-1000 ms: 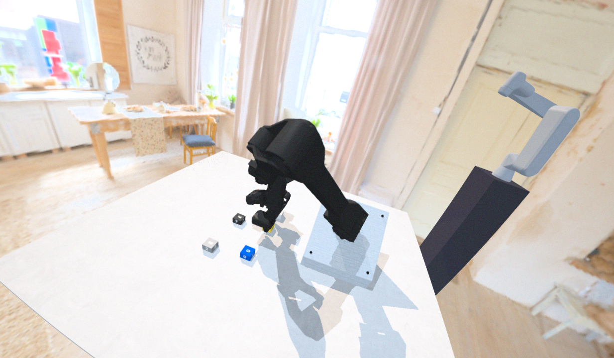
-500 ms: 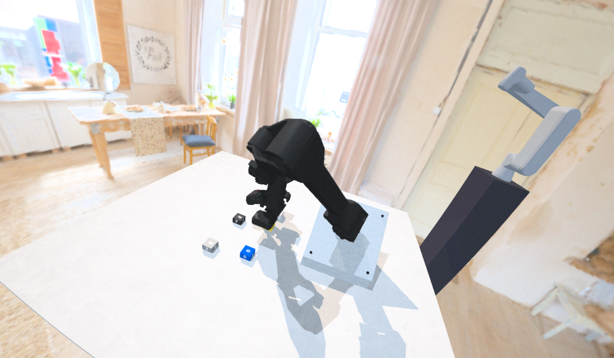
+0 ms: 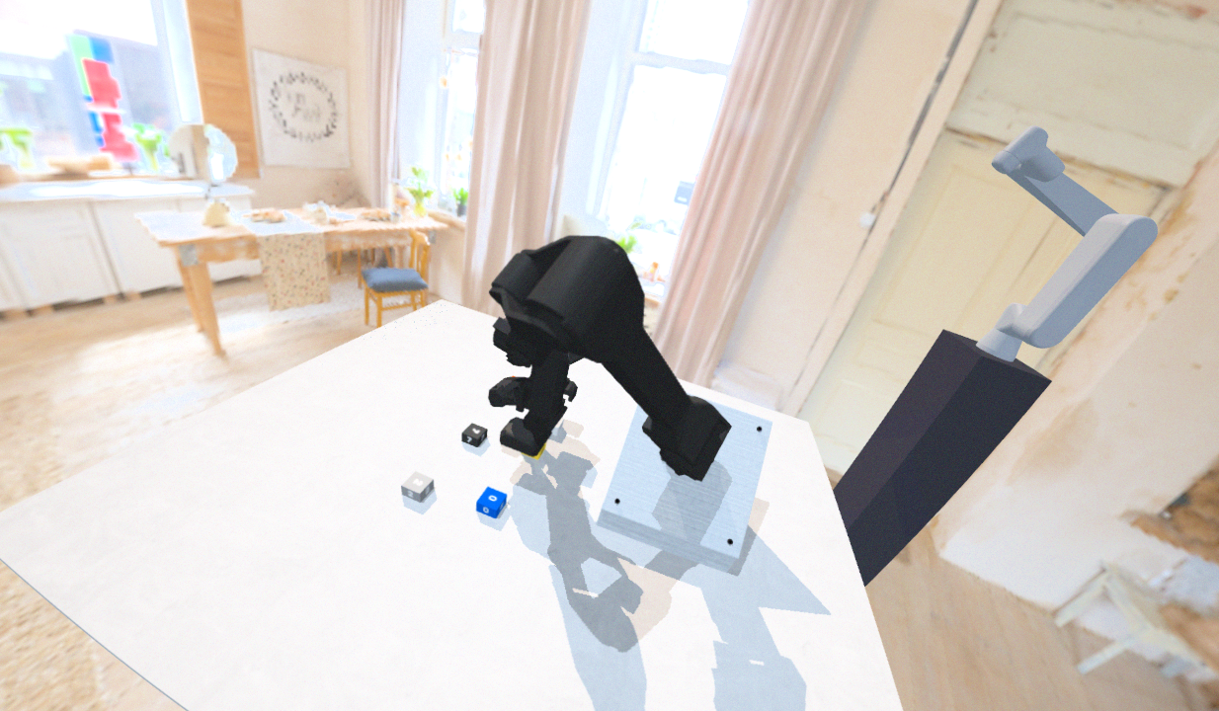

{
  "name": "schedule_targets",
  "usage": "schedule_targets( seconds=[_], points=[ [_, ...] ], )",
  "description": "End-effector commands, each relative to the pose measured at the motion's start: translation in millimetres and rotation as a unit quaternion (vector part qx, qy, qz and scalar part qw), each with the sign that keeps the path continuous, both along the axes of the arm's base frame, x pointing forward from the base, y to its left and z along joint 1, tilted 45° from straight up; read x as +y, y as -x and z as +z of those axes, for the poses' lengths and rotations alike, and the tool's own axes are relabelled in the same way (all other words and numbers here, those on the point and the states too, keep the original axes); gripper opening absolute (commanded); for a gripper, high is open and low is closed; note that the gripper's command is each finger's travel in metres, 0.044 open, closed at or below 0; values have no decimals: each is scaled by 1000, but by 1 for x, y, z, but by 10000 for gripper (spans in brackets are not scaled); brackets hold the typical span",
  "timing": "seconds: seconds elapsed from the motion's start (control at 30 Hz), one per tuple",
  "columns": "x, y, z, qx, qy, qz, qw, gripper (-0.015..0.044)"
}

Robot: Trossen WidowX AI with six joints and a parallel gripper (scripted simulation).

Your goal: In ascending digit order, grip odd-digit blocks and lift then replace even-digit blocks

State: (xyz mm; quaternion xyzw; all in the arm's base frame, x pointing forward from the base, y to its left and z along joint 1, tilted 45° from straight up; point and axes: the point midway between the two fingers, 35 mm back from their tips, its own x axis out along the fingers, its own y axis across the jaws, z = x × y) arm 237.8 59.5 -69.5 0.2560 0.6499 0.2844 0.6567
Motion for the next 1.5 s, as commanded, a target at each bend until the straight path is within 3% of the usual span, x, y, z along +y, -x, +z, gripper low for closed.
schedule_targets(
  seconds=[0.0,0.27,0.63,1.03,1.13,1.27,1.47],
  points=[
    [0,0,0,2,-1,-2,1000,120],
    [0,0,0,2,-1,-2,1000,120],
    [0,0,0,2,-1,-2,1000,400],
    [-24,-3,29,2,1,-2,1000,400],
    [-15,-14,54,2,5,-3,1000,400],
    [13,-28,116,1,11,-4,1000,400],
    [58,-10,213,1,4,-5,1000,400]
  ],
)
